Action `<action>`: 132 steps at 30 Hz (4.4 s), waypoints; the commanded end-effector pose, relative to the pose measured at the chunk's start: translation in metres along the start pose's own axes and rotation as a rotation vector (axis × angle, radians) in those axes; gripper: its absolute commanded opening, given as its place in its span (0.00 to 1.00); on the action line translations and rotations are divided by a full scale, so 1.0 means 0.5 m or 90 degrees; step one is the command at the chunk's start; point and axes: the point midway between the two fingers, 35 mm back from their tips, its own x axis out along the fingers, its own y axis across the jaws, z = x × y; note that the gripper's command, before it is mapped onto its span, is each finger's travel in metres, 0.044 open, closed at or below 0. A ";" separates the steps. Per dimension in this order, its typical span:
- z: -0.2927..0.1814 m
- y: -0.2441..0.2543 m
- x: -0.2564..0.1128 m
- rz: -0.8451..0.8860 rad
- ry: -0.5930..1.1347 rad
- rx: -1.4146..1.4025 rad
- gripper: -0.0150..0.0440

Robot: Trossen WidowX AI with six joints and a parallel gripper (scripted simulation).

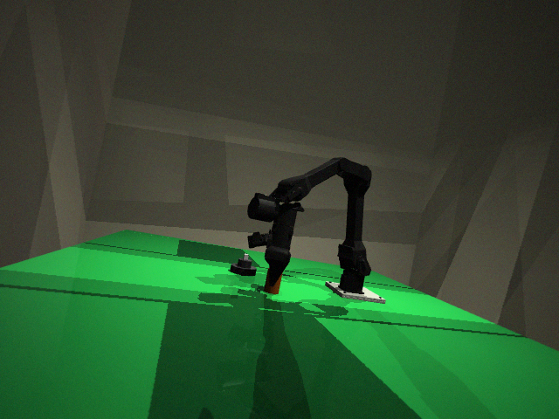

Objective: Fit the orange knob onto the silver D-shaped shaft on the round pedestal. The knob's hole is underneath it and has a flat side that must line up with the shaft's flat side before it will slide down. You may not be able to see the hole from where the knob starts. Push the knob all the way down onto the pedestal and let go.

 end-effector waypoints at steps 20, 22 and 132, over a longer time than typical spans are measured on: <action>-0.006 -0.005 0.033 -0.006 0.006 0.003 0.52; -0.006 -0.005 0.033 -0.006 0.006 0.003 0.50; 0.169 -0.244 -0.174 -0.015 0.001 0.002 0.25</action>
